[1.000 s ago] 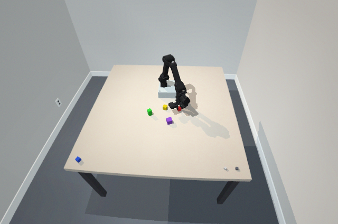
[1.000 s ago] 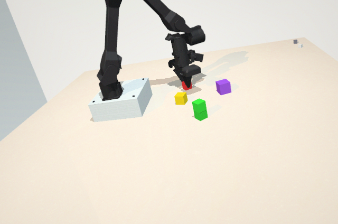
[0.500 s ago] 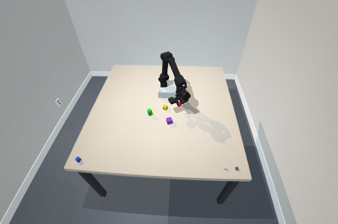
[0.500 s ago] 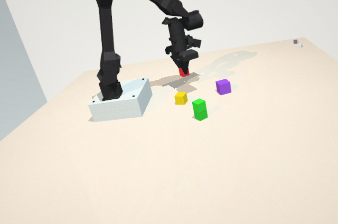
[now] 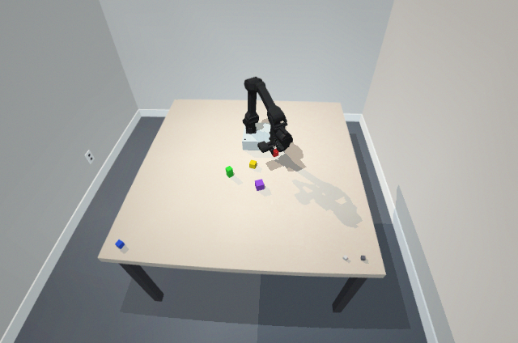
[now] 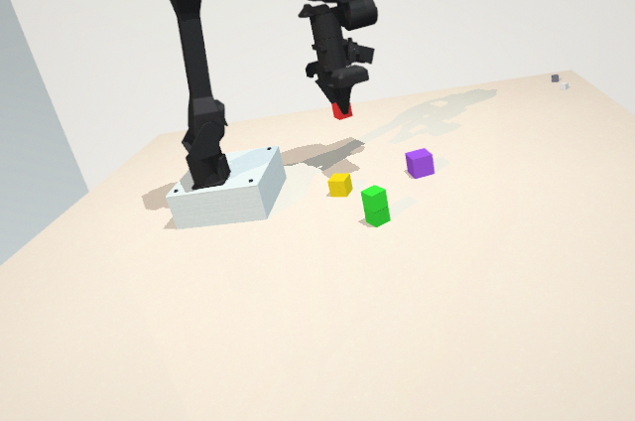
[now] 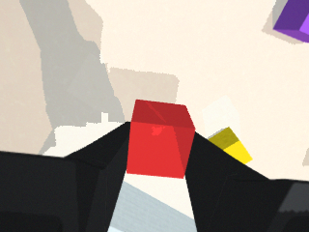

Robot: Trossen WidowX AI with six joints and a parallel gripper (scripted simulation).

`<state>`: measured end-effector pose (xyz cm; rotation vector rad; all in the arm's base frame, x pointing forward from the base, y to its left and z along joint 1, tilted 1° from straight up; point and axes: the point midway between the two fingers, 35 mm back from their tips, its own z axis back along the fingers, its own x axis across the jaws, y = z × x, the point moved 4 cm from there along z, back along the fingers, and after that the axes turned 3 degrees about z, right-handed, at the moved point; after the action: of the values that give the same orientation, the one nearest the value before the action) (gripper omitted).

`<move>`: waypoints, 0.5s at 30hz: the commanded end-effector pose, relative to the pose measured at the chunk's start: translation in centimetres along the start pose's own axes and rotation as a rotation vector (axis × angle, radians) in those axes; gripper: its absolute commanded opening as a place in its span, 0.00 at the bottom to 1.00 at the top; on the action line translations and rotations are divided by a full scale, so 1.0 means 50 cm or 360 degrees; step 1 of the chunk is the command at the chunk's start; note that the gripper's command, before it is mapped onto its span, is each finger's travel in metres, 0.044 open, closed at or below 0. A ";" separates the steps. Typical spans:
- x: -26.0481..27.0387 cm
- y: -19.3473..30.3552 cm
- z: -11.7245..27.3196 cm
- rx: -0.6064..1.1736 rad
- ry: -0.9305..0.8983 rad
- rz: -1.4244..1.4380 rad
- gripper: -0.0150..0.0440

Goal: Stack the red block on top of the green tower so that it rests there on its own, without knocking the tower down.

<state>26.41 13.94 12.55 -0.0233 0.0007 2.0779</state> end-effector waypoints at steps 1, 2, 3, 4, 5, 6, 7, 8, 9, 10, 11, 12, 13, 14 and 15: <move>-0.002 0.000 0.007 -0.0007 -0.0006 -0.0006 0.25; -0.007 -0.001 0.007 -0.0007 -0.0006 -0.0006 0.25; -0.016 -0.001 0.007 -0.0008 -0.0005 -0.0006 0.25; -0.026 -0.002 0.007 -0.0008 -0.0005 -0.0006 0.25; -0.037 -0.002 0.008 -0.0008 -0.0004 -0.0006 0.25; -0.048 -0.003 0.008 -0.0008 -0.0003 -0.0006 0.25; -0.058 -0.003 0.008 -0.0008 -0.0003 -0.0006 0.25; -0.069 -0.002 0.008 -0.0008 -0.0002 -0.0006 0.25; -0.079 -0.002 0.008 -0.0008 -0.0001 -0.0006 0.25; -0.090 -0.001 0.008 -0.0008 -0.0001 -0.0006 0.25; -0.101 -0.001 0.008 -0.0008 0.0000 -0.0009 0.25; -0.111 0.000 0.008 -0.0008 0.0000 -0.0012 0.25; -0.122 0.001 0.008 -0.0007 0.0000 -0.0014 0.25; -0.132 0.002 0.008 -0.0007 0.0001 -0.0017 0.25; -0.143 0.003 0.008 -0.0006 0.0001 -0.0020 0.25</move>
<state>29.18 8.74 13.13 -0.0319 -0.0066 2.0650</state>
